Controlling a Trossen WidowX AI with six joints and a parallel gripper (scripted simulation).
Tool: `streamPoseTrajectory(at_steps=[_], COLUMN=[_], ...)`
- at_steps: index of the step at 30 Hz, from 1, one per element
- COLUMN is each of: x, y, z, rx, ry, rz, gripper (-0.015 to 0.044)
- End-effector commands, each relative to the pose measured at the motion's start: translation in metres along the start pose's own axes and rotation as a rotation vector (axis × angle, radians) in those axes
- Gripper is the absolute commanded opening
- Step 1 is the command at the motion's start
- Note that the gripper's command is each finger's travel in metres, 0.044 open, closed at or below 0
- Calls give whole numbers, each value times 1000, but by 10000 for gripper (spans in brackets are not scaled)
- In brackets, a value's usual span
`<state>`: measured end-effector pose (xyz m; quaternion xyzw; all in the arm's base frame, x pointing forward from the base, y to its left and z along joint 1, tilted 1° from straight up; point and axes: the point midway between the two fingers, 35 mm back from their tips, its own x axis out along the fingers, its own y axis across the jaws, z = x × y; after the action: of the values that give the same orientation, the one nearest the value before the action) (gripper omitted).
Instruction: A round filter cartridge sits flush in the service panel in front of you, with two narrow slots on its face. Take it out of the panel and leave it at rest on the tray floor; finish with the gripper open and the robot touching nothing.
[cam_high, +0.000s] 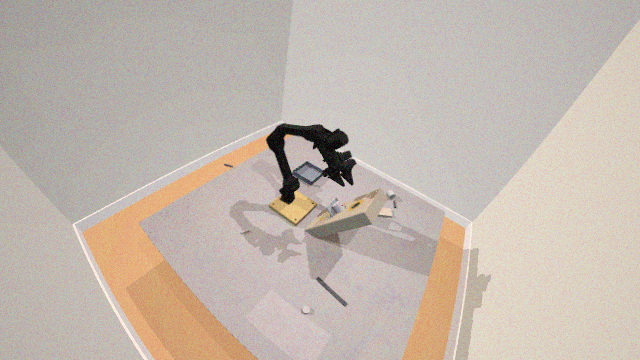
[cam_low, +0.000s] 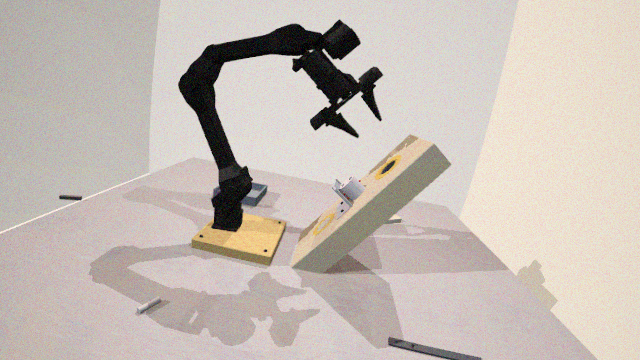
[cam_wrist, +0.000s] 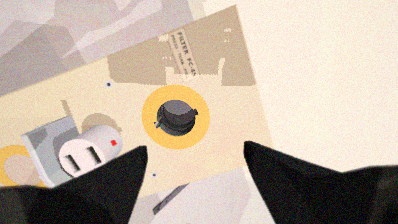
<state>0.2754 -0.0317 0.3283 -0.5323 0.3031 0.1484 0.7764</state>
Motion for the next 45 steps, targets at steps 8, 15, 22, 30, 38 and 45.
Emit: streamPoseTrajectory(at_steps=[8, 15, 22, 30, 38, 45], x=[34, 35, 35, 41, 53, 64], y=[81, 85, 85, 86, 90, 93], z=[-27, -28, -28, -29, -30, -31], rx=[1155, 1231, 1231, 1231, 1231, 1231], ry=[288, 314, 314, 314, 313, 313], rz=[217, 217, 217, 217, 217, 217], gripper=[305, 305, 305, 305, 305, 305])
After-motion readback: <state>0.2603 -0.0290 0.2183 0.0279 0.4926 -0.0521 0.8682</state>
